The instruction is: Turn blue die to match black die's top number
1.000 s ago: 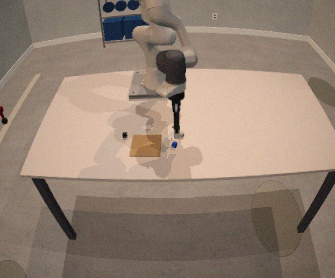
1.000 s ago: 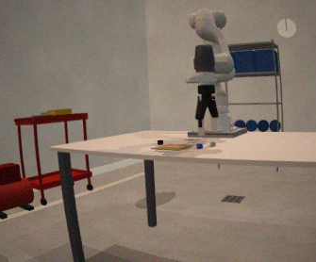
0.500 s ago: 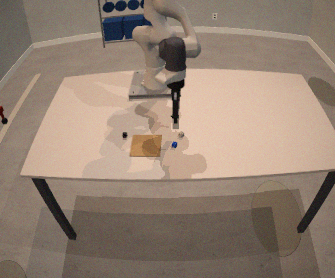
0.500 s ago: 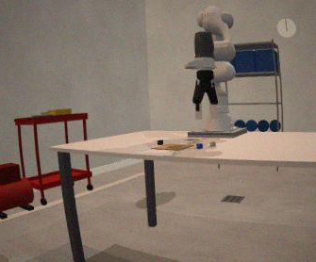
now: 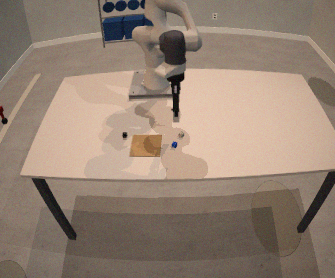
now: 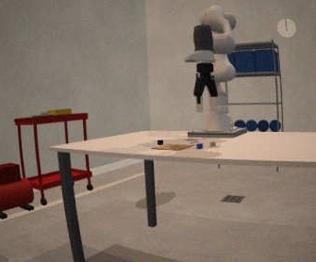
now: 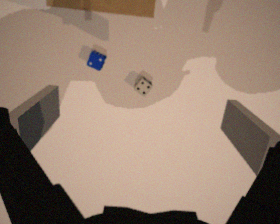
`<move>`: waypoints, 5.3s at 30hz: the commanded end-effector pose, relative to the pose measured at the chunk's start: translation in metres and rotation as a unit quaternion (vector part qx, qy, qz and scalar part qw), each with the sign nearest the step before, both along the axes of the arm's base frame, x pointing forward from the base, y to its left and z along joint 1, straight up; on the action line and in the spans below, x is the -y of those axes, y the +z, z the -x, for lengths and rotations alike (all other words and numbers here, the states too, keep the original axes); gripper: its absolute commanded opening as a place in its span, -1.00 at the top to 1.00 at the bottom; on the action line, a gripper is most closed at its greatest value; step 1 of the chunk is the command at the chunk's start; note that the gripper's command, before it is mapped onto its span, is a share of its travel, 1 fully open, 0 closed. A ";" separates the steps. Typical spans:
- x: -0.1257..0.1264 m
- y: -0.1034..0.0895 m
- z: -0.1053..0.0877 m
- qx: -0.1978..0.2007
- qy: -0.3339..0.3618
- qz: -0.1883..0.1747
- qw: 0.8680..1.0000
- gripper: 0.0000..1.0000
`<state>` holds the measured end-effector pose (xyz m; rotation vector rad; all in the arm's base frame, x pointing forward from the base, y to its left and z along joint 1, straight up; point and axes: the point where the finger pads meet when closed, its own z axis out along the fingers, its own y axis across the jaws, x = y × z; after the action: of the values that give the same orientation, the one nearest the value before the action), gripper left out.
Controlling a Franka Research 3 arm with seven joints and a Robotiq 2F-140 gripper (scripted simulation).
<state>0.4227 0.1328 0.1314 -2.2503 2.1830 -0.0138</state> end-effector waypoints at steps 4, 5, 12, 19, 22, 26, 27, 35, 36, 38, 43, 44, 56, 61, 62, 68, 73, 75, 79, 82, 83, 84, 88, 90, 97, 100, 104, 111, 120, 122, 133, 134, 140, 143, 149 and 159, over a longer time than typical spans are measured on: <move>0.003 -0.005 -0.022 -0.010 -0.063 0.003 0.998 -1.00; 0.004 -0.007 -0.031 -0.010 -0.089 0.004 0.996 -1.00; 0.007 -0.009 -0.049 -0.008 -0.136 0.002 0.991 -1.00; 0.010 -0.010 -0.065 -0.005 -0.176 -0.002 0.984 -1.00; 0.010 -0.010 -0.065 -0.005 -0.176 -0.002 0.984 -1.00; 0.010 -0.010 -0.065 -0.005 -0.176 -0.002 0.984 -1.00; 0.010 -0.010 -0.065 -0.005 -0.176 -0.002 0.984 -1.00; 0.010 -0.010 -0.065 -0.005 -0.176 -0.002 0.984 -1.00; 0.010 -0.010 -0.065 -0.005 -0.176 -0.002 0.984 -1.00; 0.010 -0.010 -0.065 -0.005 -0.176 -0.002 0.984 -1.00; 0.010 -0.010 -0.065 -0.005 -0.176 -0.002 0.984 -1.00; 0.010 -0.010 -0.065 -0.005 -0.176 -0.002 0.984 -1.00; 0.009 -0.010 -0.064 -0.006 -0.174 -0.002 0.985 -1.00; 0.009 -0.025 -0.065 -0.005 -0.175 -0.001 0.985 -1.00; 0.008 -0.032 -0.066 -0.005 -0.175 -0.001 0.984 -1.00; 0.006 -0.047 -0.066 -0.005 -0.176 -0.002 0.984 0.57; 0.006 -0.047 -0.066 -0.005 -0.176 -0.002 0.984 0.57; 0.006 -0.047 -0.066 -0.005 -0.176 -0.002 0.984 0.57; 0.006 -0.047 -0.066 -0.005 -0.176 -0.002 0.984 0.57; 0.006 -0.047 -0.066 -0.005 -0.176 -0.002 0.984 0.57; 0.006 -0.047 -0.066 -0.005 -0.176 -0.002 0.984 0.57; 0.006 -0.047 -0.066 -0.005 -0.176 -0.002 0.984 0.57; 0.006 -0.047 -0.066 -0.005 -0.176 -0.002 0.984 0.57; 0.006 -0.047 -0.066 -0.005 -0.176 -0.002 0.984 0.57; 0.006 -0.047 -0.066 -0.005 -0.176 -0.002 0.984 0.57; 0.006 -0.047 -0.066 -0.005 -0.176 -0.002 0.984 0.57; 0.006 -0.048 -0.066 -0.005 -0.176 -0.002 0.984 0.57; 0.006 -0.049 -0.066 -0.005 -0.176 -0.002 0.984 0.57; 0.006 -0.056 -0.066 -0.005 -0.176 -0.002 0.984 0.57; 0.006 -0.059 -0.066 -0.005 -0.176 -0.002 0.984 0.57; 0.006 -0.072 -0.066 -0.005 -0.176 -0.002 0.984 0.57; 0.006 -0.074 -0.066 -0.005 -0.176 -0.002 0.984 0.57; 0.006 -0.083 -0.067 -0.005 -0.176 -0.002 0.984 0.57; 0.006 -0.088 -0.067 -0.005 -0.176 -0.002 0.984 0.57; 0.006 -0.092 -0.067 -0.005 -0.176 -0.002 0.984 0.57; 0.006 -0.099 -0.067 -0.005 -0.176 -0.002 0.984 0.57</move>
<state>0.4879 0.1262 0.0337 -1.8496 2.5459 0.0043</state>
